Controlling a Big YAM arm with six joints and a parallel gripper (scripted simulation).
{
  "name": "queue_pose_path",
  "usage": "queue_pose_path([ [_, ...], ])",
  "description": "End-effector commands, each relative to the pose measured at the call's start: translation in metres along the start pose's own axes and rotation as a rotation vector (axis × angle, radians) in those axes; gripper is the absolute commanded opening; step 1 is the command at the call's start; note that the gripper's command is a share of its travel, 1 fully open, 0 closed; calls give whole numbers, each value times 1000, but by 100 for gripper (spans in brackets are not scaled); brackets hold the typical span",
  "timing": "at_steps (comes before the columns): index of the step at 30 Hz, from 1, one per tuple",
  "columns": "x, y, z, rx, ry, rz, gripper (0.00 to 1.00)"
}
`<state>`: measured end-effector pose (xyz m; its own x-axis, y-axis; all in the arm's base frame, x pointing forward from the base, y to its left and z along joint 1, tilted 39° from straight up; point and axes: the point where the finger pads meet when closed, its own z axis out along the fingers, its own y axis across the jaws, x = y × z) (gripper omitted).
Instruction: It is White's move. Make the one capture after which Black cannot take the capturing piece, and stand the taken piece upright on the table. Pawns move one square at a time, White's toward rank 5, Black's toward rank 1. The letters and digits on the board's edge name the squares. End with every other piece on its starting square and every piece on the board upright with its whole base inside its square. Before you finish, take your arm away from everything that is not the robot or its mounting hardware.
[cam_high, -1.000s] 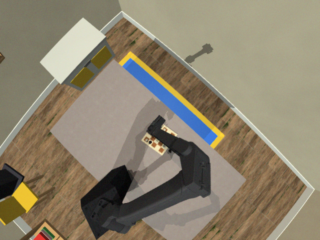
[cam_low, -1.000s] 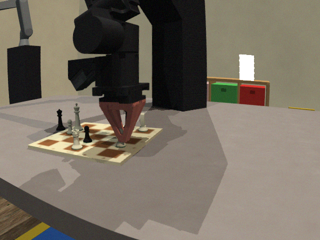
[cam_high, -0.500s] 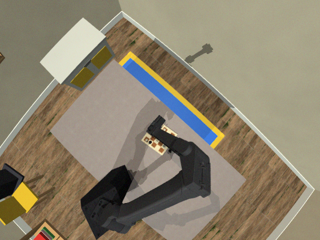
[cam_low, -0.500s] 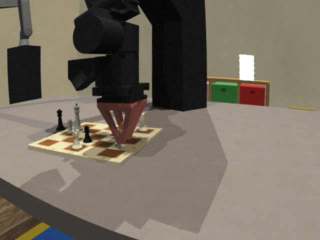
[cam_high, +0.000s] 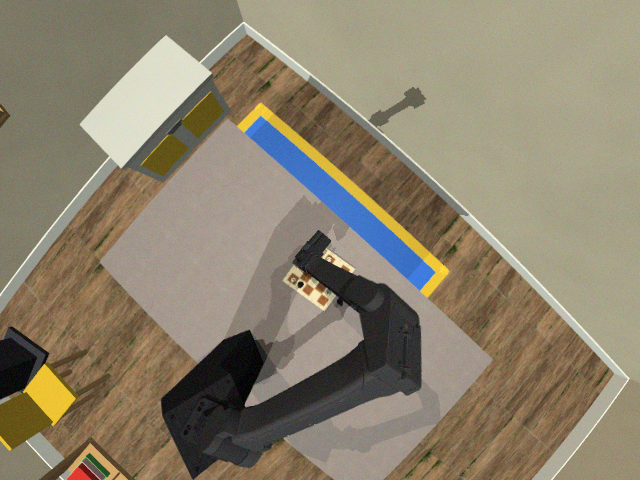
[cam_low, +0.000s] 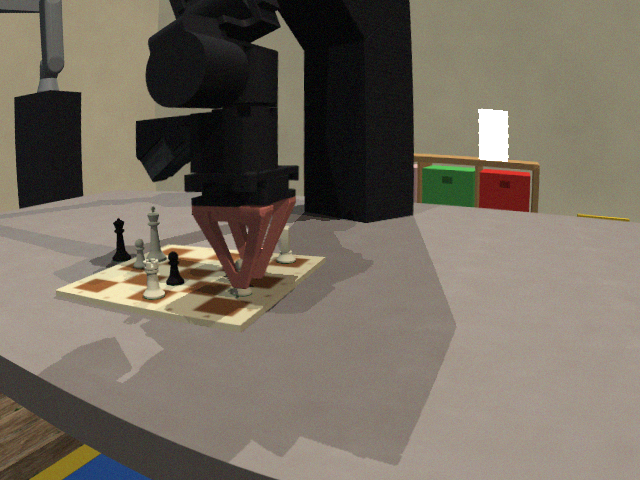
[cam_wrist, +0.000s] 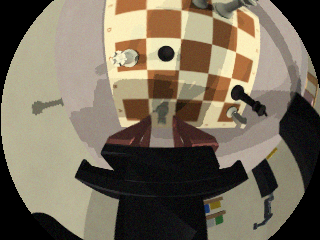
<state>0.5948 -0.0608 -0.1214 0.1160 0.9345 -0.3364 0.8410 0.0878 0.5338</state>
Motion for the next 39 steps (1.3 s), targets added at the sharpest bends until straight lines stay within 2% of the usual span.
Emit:
queue_pose_path([
  [1,-11,0,-1,-1,-10,7,32],
  [2,-14,6,-9,-10,-11,13,32],
  [6,-7,5,-15,-5,-6,12,32],
  [8,4,7,-26,-12,3,0,32],
  [19,3,7,-82,-15,3,2,32],
  [21,3,7,-82,-15,3,2,32],
  [26,2,7,-97,-15,3,3,32],
  [29,7,-10,-87,21,4,-10,32],
  [31,7,-9,-89,18,5,-9,32],
  [32,6,-5,-89,12,4,-6,100],
  [39,6,-3,-89,9,4,-5,100],
])
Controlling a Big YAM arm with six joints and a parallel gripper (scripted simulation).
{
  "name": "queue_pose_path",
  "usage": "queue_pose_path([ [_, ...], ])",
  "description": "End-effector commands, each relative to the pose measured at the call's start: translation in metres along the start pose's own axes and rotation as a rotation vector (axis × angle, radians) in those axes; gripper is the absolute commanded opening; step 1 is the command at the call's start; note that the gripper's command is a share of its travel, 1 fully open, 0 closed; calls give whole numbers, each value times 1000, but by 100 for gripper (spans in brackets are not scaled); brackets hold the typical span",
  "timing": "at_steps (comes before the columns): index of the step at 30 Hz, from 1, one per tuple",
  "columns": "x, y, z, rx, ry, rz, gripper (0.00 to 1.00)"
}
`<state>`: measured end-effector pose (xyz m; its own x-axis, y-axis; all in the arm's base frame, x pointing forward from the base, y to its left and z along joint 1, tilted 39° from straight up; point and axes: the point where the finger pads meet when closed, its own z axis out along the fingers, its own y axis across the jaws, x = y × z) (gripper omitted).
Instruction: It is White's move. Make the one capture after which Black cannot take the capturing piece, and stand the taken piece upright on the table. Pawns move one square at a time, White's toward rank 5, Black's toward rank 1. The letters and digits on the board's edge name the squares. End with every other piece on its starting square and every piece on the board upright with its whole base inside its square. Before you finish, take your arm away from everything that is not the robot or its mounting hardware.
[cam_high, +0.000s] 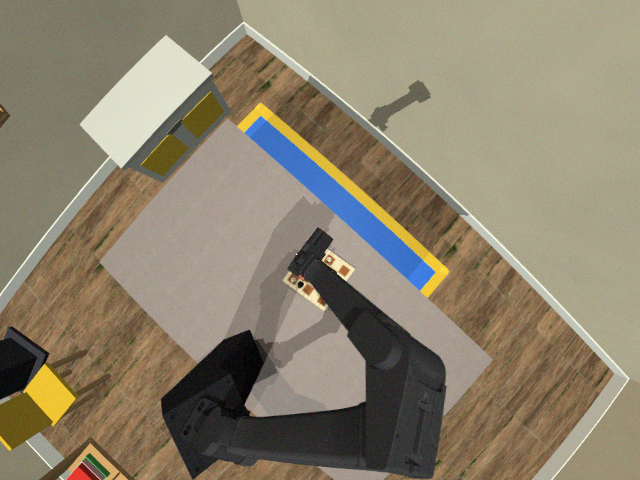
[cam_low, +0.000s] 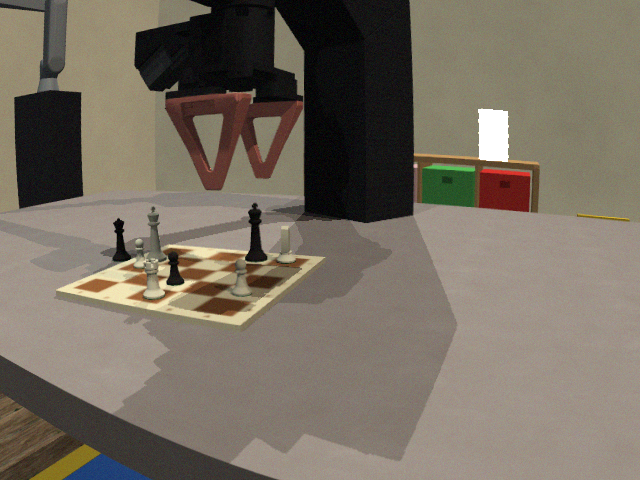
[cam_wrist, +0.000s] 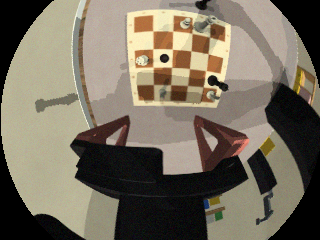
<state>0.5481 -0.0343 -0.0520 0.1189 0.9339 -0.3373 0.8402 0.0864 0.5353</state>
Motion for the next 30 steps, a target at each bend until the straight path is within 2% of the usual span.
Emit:
queue_pose_path([
  [1,10,-3,-1,10,7,-7,100],
  [16,10,-1,-3,6,7,-6,100],
  [18,8,7,-13,-14,7,0,100],
  [23,7,6,-27,-15,6,0,100],
  [30,6,6,-62,-15,6,1,100],
])
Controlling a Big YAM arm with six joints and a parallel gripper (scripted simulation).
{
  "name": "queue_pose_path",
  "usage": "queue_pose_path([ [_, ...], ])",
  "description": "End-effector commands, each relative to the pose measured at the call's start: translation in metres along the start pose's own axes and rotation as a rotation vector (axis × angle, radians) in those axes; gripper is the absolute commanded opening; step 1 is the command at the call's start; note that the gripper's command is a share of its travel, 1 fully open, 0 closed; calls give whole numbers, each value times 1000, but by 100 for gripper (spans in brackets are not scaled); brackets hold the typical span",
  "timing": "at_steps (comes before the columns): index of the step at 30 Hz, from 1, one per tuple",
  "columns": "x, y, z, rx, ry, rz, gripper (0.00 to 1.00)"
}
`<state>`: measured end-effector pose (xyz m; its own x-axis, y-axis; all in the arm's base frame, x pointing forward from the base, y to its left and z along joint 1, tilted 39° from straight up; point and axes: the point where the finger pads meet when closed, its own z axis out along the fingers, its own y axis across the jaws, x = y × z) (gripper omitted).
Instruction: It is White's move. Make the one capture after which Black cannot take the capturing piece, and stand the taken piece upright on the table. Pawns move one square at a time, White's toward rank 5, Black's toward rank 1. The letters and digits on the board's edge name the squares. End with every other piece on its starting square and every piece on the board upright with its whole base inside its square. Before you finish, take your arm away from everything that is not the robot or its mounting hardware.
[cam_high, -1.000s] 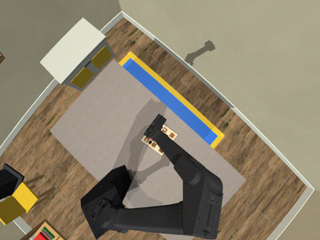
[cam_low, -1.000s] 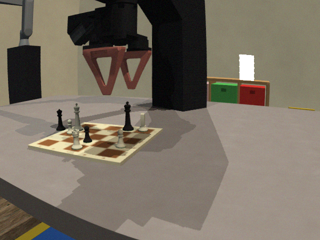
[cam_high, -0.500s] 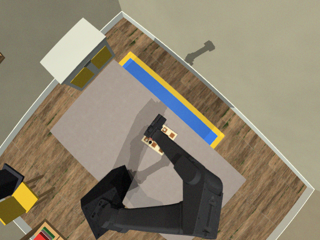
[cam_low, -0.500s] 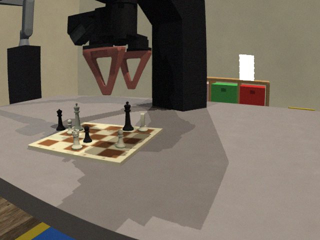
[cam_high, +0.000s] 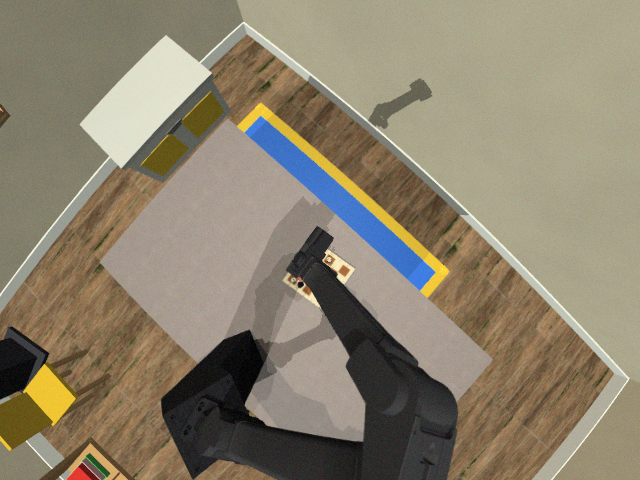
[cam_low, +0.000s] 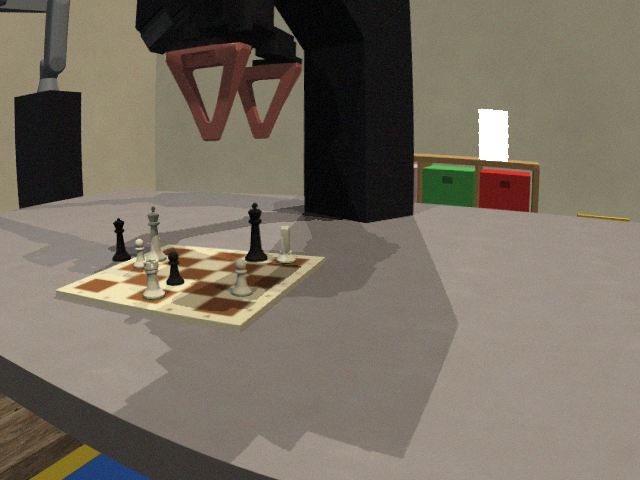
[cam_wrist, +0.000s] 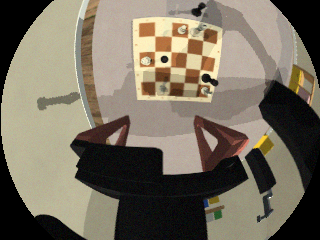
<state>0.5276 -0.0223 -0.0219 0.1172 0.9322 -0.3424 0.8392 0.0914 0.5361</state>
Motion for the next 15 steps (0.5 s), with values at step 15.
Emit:
queue_pose_path([
  [15,10,-3,-49,15,8,-3,100],
])
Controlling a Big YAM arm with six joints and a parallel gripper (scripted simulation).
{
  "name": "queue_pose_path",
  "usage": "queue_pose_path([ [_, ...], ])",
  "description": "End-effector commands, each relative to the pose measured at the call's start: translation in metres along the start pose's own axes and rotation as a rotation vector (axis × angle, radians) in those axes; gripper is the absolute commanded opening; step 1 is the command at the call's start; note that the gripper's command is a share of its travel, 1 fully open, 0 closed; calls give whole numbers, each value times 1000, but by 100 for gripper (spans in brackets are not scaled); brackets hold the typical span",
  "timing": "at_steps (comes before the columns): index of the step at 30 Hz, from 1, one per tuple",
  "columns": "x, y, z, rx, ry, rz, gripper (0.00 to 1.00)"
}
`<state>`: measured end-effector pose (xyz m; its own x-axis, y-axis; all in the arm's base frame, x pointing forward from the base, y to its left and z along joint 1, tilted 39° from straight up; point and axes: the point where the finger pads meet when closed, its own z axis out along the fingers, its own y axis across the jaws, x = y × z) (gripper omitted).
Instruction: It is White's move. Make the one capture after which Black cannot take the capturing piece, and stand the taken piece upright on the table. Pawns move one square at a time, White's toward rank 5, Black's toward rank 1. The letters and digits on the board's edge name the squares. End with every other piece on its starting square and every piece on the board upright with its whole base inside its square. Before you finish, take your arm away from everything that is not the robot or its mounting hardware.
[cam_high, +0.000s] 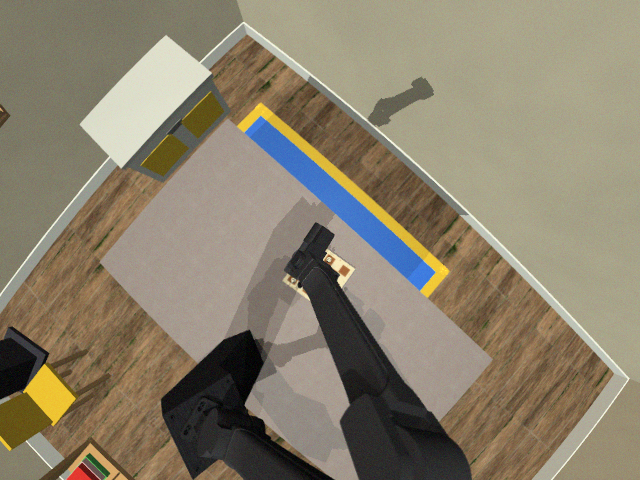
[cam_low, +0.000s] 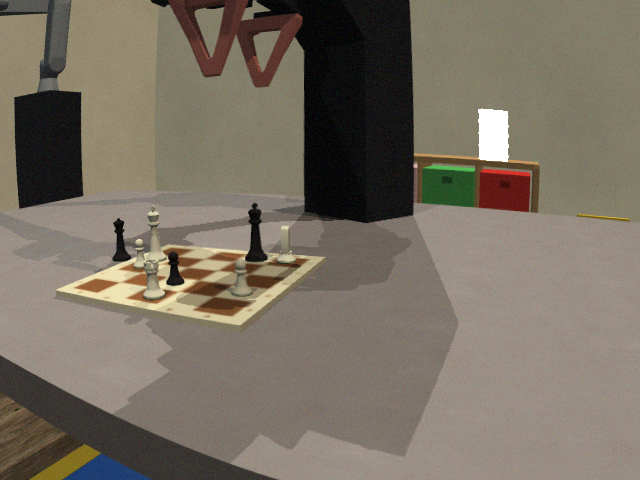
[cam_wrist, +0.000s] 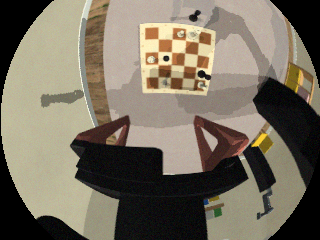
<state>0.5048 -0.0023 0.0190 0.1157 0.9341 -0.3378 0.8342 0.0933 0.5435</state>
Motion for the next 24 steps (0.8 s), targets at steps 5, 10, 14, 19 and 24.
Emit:
queue_pose_path([
  [5,4,-9,3,29,-1,2,100],
  [10,4,-8,2,27,-1,3,100],
  [14,4,-8,2,27,-1,2,100],
  [19,4,-8,2,27,-1,2,100],
  [24,4,-8,2,27,-1,2,100],
])
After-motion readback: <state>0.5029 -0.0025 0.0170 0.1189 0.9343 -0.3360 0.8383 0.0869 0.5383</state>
